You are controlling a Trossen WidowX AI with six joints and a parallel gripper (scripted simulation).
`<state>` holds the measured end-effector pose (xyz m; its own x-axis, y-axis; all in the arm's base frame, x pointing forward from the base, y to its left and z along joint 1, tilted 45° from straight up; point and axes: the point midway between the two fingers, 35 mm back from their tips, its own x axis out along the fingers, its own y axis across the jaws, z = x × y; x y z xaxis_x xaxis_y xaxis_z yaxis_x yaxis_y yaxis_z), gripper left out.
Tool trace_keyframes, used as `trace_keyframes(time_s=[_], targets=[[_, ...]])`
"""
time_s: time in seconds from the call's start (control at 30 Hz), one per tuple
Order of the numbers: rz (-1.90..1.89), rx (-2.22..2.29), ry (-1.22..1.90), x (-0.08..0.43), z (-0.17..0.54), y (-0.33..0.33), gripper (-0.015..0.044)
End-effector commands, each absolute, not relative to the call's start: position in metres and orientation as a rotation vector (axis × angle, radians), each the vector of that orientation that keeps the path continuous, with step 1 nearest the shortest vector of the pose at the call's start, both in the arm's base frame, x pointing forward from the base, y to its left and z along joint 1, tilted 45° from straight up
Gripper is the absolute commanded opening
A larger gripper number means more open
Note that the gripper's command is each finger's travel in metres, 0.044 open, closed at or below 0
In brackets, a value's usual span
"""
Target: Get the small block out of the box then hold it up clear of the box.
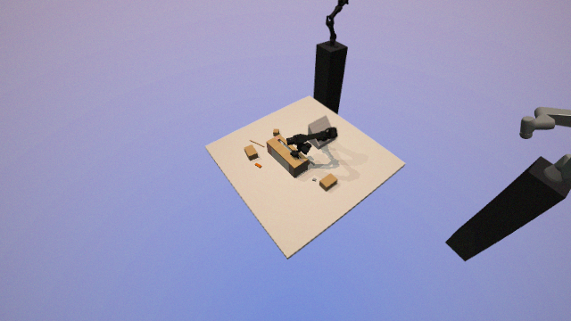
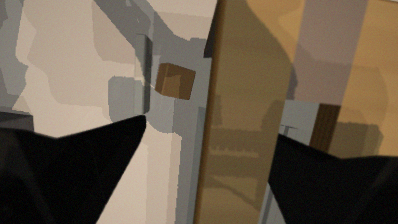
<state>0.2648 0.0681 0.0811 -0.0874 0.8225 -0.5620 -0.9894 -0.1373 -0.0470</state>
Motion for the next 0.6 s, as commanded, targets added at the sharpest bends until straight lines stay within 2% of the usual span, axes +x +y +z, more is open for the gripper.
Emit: trace_keyframes(time_s=[0.0,0.23,0.4,0.53,0.57], targets=[[1.633,-0.537,0.404,0.264,0.089,0.067,0.04],[1.637,-0.541,0.408,0.269,0.124,0.023,0.04],[1.62,-0.542,0.405,0.269,0.123,0.026,0.04],[1.532,-0.52,0.535,0.273,0.124,0.01,0.0295],[1.503,-0.471,0.584,0.272,0.124,0.01,0.0285]])
